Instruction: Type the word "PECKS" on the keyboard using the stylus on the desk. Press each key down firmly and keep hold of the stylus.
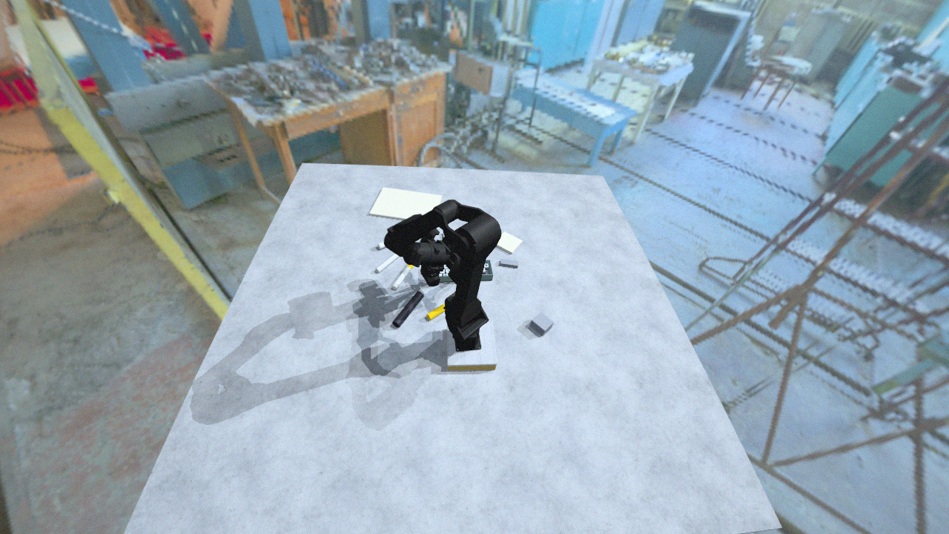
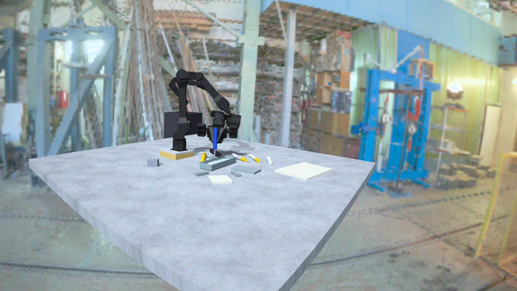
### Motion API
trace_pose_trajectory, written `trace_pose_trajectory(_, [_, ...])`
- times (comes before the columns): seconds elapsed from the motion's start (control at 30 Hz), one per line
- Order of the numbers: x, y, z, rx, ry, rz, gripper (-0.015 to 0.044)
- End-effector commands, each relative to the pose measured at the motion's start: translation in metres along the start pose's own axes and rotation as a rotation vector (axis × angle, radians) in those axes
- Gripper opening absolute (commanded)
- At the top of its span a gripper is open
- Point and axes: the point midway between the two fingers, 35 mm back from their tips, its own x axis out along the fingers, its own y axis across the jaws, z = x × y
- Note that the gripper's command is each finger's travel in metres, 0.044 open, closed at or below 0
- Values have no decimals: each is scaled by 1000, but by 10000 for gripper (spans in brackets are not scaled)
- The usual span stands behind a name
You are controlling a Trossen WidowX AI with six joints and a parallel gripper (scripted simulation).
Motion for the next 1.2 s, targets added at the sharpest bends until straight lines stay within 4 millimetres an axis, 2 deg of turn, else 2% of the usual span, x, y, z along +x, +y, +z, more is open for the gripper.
trace_pose_trajectory(0.0, [-2,-1,-4,-1,4,-3,81])
trace_pose_trajectory(0.2, [-1,0,-1,0,0,0,65])
trace_pose_trajectory(0.3, [-4,-2,0,0,-2,-1,0])
trace_pose_trajectory(0.73, [-44,-26,18,1,4,-2,0])
trace_pose_trajectory(0.93, [-44,-26,19,1,5,-2,0])
trace_pose_trajectory(1.17, [-34,-27,35,0,0,-4,0])
